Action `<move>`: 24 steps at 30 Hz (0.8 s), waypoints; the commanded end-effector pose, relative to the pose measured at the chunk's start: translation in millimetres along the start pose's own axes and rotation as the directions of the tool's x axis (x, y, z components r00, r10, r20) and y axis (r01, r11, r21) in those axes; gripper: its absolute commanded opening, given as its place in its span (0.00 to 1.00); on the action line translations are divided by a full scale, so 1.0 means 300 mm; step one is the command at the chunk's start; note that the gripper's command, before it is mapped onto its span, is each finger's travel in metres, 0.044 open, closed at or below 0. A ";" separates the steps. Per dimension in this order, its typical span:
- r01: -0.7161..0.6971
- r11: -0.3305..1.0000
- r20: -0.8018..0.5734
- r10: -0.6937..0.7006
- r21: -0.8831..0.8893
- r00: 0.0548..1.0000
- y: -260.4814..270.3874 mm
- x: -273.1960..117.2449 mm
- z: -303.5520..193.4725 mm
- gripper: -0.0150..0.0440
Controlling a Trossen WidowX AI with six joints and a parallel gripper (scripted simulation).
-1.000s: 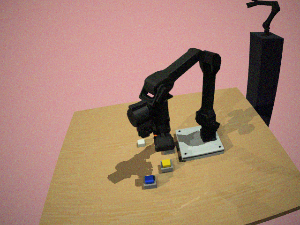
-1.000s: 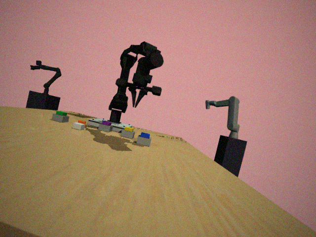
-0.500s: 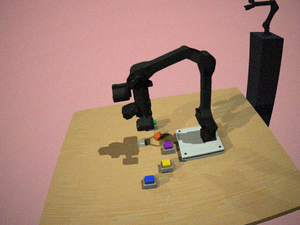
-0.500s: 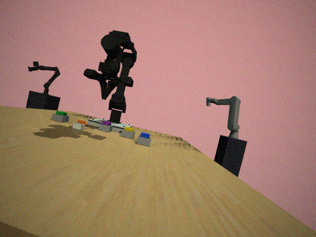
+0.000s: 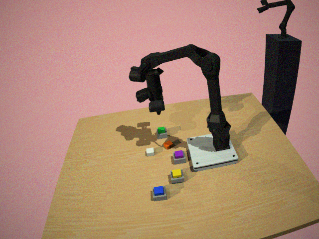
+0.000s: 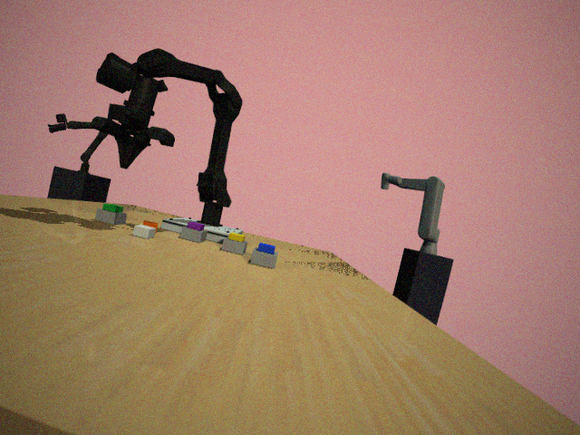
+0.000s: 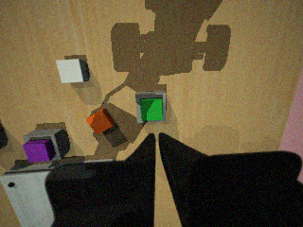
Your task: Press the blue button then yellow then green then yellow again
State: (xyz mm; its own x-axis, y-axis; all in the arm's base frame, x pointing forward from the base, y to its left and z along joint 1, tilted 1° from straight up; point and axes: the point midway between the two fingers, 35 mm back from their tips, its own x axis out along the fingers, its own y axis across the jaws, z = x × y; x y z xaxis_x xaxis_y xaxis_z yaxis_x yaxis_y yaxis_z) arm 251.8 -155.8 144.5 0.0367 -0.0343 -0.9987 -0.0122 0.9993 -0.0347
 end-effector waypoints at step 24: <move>0.003 1.000 0.001 -0.002 -0.020 1.000 -0.012 0.275 0.003 0.29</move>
State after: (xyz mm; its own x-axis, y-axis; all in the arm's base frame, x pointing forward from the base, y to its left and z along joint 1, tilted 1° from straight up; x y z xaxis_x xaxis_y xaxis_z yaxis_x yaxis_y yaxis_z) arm 258.0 -163.1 69.6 0.0479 -0.0415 -0.9980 -0.0268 0.9987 -0.0428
